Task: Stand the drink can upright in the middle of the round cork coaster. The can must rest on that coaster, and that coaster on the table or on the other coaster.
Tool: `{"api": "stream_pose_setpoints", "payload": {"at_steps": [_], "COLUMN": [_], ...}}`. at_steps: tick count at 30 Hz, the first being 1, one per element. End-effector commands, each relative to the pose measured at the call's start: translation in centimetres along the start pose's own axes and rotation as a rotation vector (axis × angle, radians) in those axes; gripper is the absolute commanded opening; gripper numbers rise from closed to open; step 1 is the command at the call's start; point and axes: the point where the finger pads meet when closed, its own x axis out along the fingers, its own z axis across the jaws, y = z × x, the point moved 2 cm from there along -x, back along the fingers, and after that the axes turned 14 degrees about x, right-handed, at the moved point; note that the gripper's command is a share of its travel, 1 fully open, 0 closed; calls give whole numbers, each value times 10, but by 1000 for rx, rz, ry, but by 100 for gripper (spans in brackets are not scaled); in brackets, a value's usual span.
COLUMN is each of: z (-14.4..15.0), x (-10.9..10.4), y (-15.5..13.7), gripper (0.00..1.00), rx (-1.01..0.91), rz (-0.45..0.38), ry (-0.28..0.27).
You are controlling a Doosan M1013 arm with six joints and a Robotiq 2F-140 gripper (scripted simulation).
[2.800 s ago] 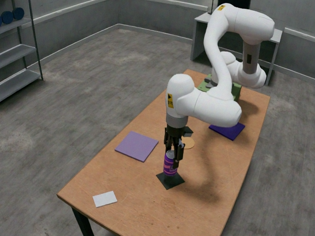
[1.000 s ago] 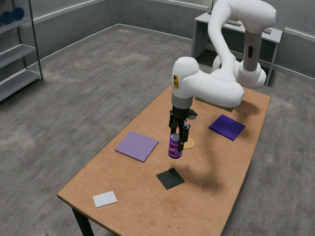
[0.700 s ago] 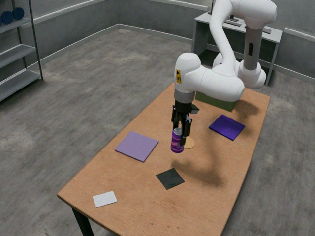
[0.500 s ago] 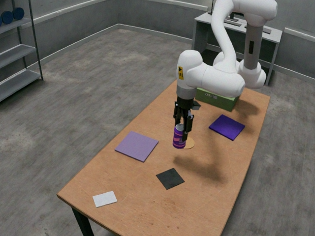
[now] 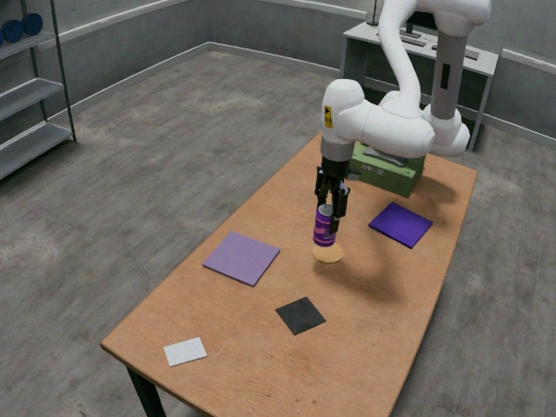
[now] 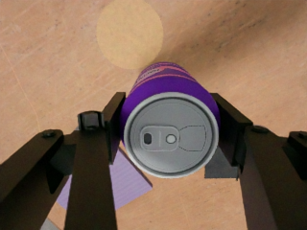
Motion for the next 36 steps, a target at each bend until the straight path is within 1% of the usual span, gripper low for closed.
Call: {"api": "stream_pose_setpoints", "payload": {"at_steps": [1, 6, 8, 18, 23, 36], "z": [-16, -32, -32, -54, -60, -62], "x": [0, 3, 3, 6, 7, 8], "y": [12, 25, 25, 42, 46, 48], "gripper": [10, 10, 10, 10, 10, 10], "rx": [0, 0, 0, 0, 0, 0], "rz": [-1, -1, -1, -1, -1, -1], "ry": [-2, -2, -2, -2, -2, -2]}}
